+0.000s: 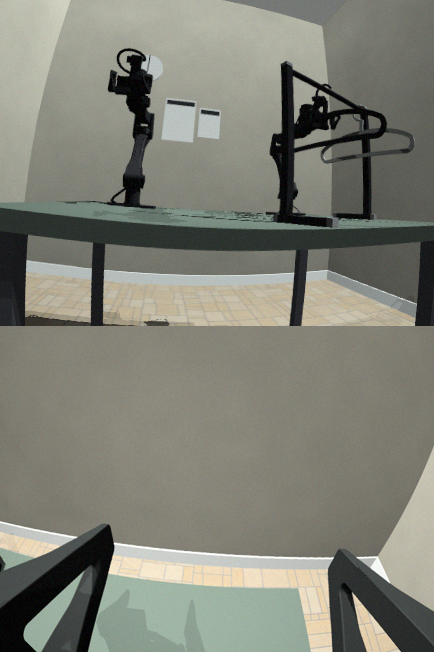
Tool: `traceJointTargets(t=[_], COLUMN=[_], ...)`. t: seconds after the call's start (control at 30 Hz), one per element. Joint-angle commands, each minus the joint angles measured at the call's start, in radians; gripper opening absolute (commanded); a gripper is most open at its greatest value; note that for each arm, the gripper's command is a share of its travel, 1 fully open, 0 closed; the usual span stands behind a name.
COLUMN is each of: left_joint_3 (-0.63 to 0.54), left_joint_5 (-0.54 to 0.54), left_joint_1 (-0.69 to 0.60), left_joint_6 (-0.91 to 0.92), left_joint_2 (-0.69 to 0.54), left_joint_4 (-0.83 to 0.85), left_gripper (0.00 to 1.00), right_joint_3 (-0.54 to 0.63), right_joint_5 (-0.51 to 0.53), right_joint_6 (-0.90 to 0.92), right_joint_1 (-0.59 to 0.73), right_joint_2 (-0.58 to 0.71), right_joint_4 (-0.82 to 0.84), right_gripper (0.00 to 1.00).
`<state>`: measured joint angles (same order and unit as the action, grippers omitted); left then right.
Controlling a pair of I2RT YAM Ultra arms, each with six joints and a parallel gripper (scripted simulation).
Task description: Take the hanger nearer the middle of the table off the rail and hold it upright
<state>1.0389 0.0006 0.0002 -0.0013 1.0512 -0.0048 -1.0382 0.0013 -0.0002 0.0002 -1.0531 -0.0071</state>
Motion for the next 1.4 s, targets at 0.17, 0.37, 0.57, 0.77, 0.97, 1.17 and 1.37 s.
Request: traceJointTargets(t=[0.17,0.37,0.57,0.77,0.97,1.17,1.37], left_joint_3=[0.019,0.019,0.008,0.072,0.287,0.463,0.665], left_joint_5=[-0.001,-0.001,-0.001,-0.045,-0.177,-0.361,-0.596], left_joint_1=[0.000,0.000,0.000,-0.047,-0.202,-0.307,-0.440], left_joint_6=[0.002,0.002,0.001,-0.068,-0.172,-0.227,-0.294], left_joint_2=[-0.013,-0.013,-0.004,0.035,0.162,0.258,0.372], left_joint_4=[0.008,0.008,0.005,-0.134,-0.330,-0.482,-0.622], left_gripper=[1.00,1.00,1.00,0.32,0.31,0.31,0.31], right_joint_3=[-0.021,-0.021,-0.009,0.034,0.147,0.223,0.288], right_joint_5=[-0.001,-0.001,-0.001,-0.108,-0.219,-0.193,-0.190], right_joint_6=[0.000,0.000,0.000,0.069,0.166,0.202,0.220], right_joint_1=[0.000,0.000,0.000,0.040,0.201,0.395,0.628], right_joint_2=[0.015,0.015,0.006,0.065,0.205,0.239,0.196], right_joint_4=[0.017,0.017,0.007,0.051,0.166,0.315,0.515], right_gripper=[1.00,1.00,1.00,1.00,1.00,1.00,1.00])
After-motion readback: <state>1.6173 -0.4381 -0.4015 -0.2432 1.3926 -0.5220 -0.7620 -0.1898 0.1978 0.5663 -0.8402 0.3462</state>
